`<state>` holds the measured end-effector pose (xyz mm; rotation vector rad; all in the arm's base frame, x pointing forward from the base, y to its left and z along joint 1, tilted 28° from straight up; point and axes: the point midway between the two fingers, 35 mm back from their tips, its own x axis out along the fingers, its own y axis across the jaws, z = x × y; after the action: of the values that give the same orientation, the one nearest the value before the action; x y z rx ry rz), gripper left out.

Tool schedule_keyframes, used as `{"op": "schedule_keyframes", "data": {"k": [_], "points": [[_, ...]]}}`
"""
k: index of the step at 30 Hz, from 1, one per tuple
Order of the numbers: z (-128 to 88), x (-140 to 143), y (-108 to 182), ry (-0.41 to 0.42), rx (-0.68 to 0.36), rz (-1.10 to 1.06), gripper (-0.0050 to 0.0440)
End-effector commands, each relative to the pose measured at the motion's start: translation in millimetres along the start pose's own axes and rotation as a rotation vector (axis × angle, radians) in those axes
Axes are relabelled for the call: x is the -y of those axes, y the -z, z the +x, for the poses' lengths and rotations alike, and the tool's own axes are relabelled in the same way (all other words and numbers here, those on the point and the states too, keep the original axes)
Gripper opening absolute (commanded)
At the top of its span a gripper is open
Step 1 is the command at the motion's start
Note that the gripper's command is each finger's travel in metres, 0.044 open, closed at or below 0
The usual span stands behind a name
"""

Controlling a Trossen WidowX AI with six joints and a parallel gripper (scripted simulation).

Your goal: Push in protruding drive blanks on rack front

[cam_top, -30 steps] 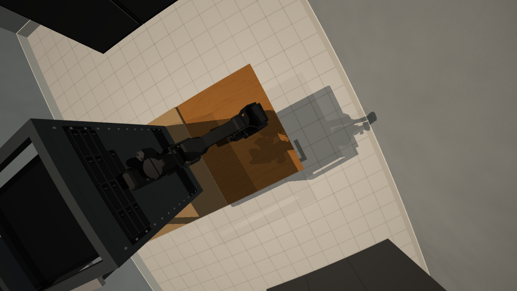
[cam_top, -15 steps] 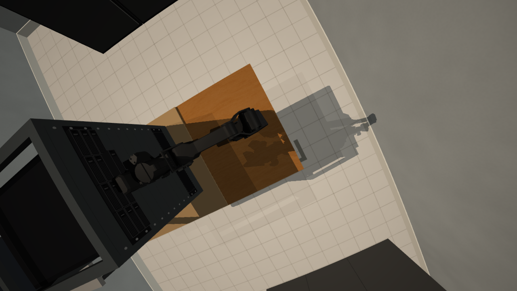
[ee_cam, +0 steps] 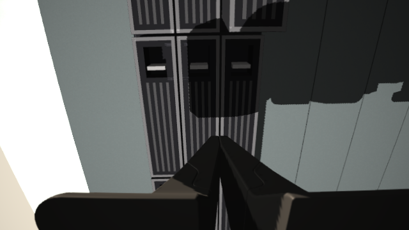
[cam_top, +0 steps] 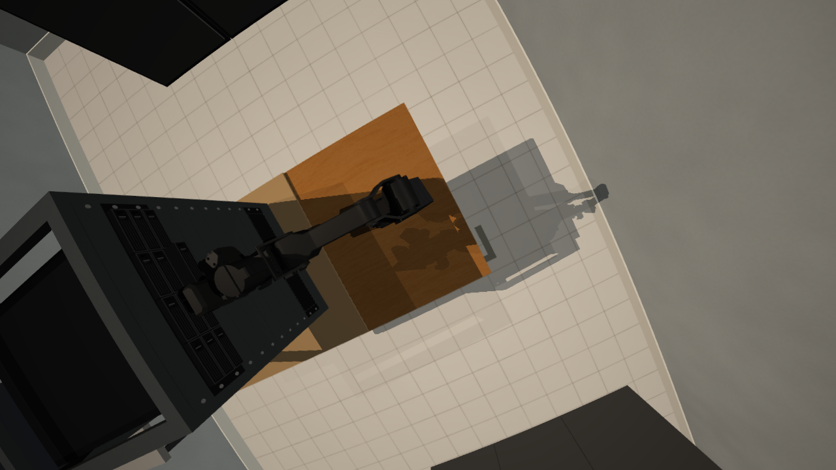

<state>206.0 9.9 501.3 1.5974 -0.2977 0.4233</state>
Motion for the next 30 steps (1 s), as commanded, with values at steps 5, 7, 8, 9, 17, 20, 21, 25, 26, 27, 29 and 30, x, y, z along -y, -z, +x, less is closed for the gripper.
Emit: {"op": "schedule_keyframes", "data": {"k": [5,7,8,9,17,20,21,25,26,27,29,30], "points": [[-1.3,-12.5,1.2,-0.029,-0.002,-0.004,-0.0050],[-1.3,-12.5,1.2,-0.029,-0.002,-0.004,-0.0050],[-1.3,-12.5,1.2,-0.029,-0.002,-0.004,-0.0050],[-1.3,-12.5,1.2,-0.029,-0.002,-0.004,-0.0050],[-1.1,-14.7,1.6,-0.029,-0.002,-0.004,-0.0050],[-0.6,-18.6,2.2,-0.029,-0.002,-0.004,-0.0050],[-0.4,-20.5,2.5,-0.029,-0.002,-0.004,-0.0050],[-0.2,-22.6,2.9,-0.029,-0.002,-0.004,-0.0050],[-0.2,-22.6,2.9,-0.029,-0.002,-0.004,-0.0050],[-0.2,-22.6,2.9,-0.029,-0.002,-0.004,-0.0050],[-0.2,-22.6,2.9,-0.029,-0.002,-0.004,-0.0050],[-0.2,-22.6,2.9,-0.029,-0.002,-0.004,-0.0050]]}}
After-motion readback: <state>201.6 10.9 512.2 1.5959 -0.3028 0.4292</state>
